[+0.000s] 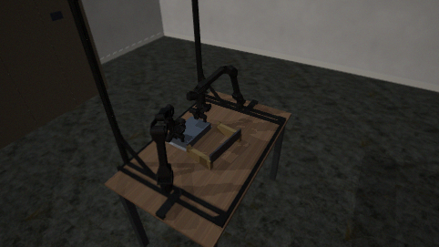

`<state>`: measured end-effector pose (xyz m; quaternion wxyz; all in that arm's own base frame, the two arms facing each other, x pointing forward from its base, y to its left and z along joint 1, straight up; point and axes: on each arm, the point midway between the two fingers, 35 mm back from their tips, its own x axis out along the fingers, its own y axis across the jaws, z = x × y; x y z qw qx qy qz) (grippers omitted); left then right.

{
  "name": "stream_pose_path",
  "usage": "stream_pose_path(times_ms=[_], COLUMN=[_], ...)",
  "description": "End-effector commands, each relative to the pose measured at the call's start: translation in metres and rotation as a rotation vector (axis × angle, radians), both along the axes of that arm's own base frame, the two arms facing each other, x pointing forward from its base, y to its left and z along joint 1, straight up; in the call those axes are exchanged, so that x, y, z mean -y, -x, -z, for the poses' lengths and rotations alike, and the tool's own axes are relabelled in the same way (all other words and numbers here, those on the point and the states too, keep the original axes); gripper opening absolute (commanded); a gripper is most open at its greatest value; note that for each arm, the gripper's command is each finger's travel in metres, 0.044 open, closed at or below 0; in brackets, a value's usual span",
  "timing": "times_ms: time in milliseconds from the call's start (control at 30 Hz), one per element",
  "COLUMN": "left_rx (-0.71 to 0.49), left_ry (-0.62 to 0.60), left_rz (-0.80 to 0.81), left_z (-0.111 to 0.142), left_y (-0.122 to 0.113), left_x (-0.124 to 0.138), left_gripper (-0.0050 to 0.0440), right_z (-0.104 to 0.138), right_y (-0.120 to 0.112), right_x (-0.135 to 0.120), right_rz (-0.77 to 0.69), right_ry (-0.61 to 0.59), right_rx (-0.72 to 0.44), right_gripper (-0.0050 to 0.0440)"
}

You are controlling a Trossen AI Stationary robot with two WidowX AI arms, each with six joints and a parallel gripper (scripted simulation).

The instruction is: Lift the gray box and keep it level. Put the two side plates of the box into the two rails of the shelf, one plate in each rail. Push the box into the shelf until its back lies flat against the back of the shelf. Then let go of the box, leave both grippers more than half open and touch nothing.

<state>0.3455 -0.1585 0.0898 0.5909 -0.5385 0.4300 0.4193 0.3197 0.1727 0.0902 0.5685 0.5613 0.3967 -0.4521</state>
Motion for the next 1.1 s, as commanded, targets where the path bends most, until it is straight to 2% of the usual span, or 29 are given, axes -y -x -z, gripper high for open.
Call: stream_pose_path(times_ms=[0, 1067], left_rx=[0.019, 0.019], left_ry=[0.016, 0.016], left_rz=[0.001, 0.001], left_z=[-0.015, -0.048], left_y=[-0.004, -0.006], left_x=[0.004, 0.005], left_gripper=[0.0000, 0.0000], right_z=[-0.015, -0.047], right_y=[-0.004, -0.006], right_x=[-0.004, -0.005], right_rz=[-0.001, -0.001], right_ry=[-0.019, -0.019], right_rx=[0.017, 0.017], right_gripper=[0.0000, 0.0000])
